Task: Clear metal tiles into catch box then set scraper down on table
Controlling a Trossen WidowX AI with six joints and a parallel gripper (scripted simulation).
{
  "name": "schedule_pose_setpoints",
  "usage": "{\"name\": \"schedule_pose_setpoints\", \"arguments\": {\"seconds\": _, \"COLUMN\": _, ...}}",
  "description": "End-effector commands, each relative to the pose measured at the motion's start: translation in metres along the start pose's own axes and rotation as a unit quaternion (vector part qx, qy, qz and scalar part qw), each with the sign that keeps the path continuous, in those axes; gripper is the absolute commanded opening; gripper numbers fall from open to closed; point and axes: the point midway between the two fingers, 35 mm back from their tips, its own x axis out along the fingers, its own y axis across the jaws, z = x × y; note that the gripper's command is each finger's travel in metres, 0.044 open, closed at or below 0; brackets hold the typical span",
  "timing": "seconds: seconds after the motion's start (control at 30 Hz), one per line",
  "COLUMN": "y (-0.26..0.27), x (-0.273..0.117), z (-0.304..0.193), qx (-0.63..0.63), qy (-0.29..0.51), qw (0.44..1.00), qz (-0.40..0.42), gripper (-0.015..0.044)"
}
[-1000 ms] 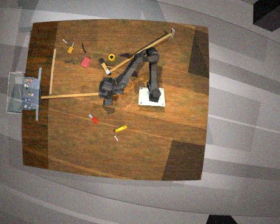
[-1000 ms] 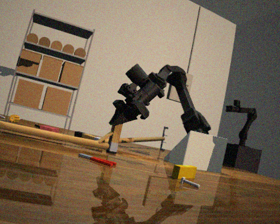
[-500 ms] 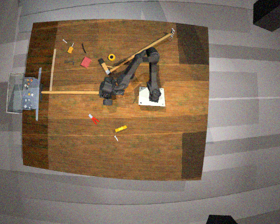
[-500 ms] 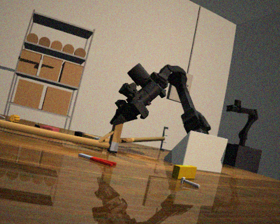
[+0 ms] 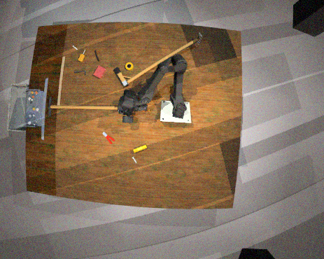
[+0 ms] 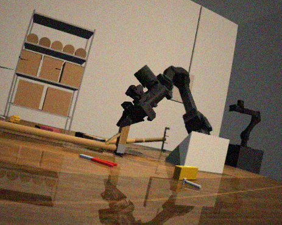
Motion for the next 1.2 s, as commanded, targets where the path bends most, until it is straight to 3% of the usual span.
{"name": "schedule_pose_setpoints", "arguments": {"seconds": 0.0, "y": -0.002, "x": -0.007, "z": -0.005, "qx": 0.005, "qy": -0.003, "qw": 1.000, "qz": -0.003, "gripper": 0.0000}}
{"name": "schedule_pose_setpoints", "arguments": {"seconds": 0.5, "y": -0.004, "x": -0.025, "z": -0.030, "qx": 0.005, "qy": -0.003, "qw": 1.000, "qz": -0.004, "gripper": 0.0000}}
{"name": "schedule_pose_setpoints", "arguments": {"seconds": 1.17, "y": -0.008, "x": -0.021, "z": -0.024, "qx": 0.007, "qy": -0.002, "qw": 1.000, "qz": -0.005, "gripper": 0.0000}}
